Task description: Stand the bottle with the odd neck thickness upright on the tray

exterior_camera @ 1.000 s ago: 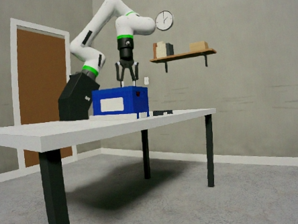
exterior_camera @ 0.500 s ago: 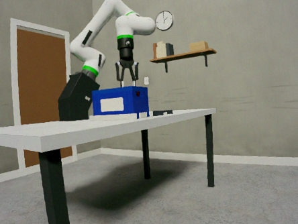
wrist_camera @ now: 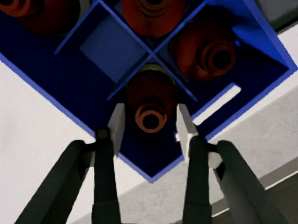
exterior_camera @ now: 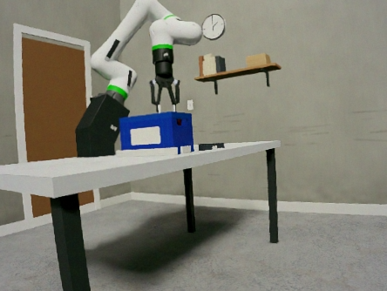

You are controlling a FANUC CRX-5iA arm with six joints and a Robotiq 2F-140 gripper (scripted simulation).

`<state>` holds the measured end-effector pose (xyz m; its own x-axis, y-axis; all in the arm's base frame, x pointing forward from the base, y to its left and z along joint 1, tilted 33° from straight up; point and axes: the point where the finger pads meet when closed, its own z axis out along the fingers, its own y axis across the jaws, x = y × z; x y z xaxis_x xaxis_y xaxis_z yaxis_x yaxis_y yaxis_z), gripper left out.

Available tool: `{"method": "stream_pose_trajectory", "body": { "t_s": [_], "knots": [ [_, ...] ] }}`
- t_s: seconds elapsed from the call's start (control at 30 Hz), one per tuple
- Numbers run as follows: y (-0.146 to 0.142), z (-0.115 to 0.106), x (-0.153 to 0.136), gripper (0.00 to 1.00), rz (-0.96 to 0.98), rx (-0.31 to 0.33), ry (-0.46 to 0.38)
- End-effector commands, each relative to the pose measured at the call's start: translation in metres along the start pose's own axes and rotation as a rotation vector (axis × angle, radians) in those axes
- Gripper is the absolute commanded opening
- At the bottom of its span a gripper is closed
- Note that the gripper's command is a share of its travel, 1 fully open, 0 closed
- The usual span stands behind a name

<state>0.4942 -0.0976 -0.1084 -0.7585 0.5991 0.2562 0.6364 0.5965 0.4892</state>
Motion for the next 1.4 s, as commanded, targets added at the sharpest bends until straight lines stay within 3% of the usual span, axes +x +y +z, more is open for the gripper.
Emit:
{"method": "stream_pose_trajectory", "body": {
  "t_s": [0.0, 0.93, 1.37],
  "knots": [
    [0.000, -0.001, -0.001, 0.44, 0.000, 0.000, -0.001],
    [0.000, -0.074, 0.000, 0.44, 0.000, 0.000, -0.001],
    [0.000, -0.083, 0.000, 0.44, 0.000, 0.000, -0.001]
  ]
}}
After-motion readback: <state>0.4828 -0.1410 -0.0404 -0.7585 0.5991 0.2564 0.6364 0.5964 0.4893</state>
